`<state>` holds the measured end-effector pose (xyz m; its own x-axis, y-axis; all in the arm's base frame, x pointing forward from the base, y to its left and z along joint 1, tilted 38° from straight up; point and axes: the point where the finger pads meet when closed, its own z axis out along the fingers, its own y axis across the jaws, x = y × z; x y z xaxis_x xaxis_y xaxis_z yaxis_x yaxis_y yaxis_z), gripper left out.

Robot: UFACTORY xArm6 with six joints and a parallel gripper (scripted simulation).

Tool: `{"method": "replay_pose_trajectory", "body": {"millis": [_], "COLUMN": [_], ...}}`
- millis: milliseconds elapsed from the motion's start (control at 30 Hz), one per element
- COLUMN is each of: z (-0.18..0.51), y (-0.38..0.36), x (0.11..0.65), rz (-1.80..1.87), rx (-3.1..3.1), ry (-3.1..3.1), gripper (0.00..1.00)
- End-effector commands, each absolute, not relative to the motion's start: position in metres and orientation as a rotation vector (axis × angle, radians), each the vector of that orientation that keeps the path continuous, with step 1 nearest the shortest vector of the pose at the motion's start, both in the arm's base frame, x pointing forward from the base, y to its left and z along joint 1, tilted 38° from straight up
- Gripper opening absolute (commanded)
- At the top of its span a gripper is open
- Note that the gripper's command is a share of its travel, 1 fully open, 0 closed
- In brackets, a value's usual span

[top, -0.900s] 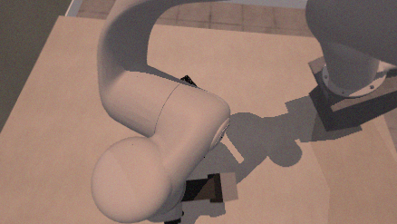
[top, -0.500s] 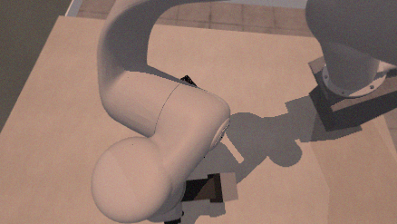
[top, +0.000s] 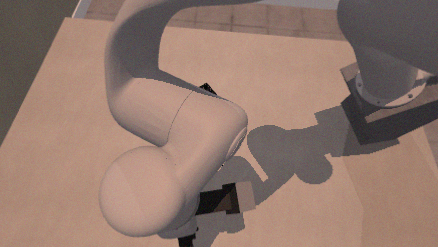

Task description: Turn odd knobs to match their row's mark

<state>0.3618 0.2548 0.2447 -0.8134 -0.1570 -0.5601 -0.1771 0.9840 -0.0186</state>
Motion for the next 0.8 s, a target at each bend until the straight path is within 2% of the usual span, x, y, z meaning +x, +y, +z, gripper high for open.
{"method": "replay_pose_trajectory", "body": {"millis": [0, 467, 767], "z": [0.244, 0.231, 0.22], "y": [0.235, 0.17, 0.132], "x": [0.391, 0.452, 0.473], "rz": [-0.036, -0.296, -0.421], "rx": [-0.39, -0.847, -1.09], "ry": [2.472, 2.288, 2.182], "gripper": [1.0, 1.0, 1.0]}}
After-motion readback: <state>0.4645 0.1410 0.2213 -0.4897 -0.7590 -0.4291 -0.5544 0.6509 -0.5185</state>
